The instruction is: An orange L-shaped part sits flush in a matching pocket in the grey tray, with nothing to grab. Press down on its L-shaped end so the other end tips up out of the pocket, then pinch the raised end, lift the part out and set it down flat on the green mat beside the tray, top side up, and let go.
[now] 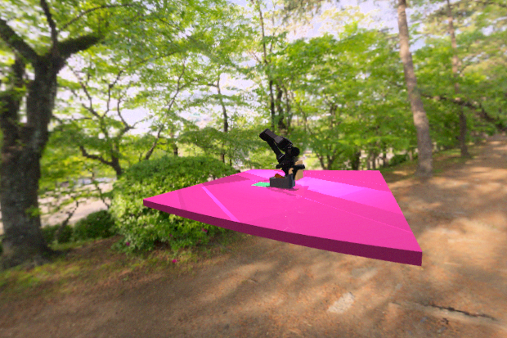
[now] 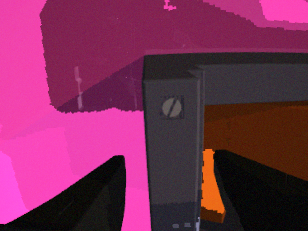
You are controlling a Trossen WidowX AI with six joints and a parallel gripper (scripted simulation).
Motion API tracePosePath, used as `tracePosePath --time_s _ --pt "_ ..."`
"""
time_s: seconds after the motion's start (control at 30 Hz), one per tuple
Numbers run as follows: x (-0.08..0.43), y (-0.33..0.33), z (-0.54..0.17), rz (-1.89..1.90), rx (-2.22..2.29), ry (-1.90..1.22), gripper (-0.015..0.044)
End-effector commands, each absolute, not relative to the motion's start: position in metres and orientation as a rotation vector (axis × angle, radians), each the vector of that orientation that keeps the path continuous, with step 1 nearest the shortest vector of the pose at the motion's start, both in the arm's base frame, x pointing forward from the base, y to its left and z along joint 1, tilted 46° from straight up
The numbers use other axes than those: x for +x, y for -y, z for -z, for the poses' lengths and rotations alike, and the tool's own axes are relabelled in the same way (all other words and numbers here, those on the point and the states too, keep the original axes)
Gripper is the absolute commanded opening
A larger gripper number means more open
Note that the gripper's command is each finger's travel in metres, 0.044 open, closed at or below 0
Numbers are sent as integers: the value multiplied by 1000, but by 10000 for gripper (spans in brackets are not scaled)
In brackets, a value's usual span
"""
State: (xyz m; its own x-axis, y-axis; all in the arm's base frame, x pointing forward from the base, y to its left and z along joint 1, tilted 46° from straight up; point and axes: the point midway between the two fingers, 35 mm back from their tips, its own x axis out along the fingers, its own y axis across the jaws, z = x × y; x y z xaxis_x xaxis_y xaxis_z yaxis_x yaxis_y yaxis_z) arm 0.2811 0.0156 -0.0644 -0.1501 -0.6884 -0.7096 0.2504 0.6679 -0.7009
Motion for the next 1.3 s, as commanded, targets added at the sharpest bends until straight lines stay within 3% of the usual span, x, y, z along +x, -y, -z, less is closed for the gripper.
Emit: tracePosePath --time_s 0.0,1.27 --pt "279 -11 69 851 -390 -1513 180" --pt "285 -27 68 850 -389 -1513 180"
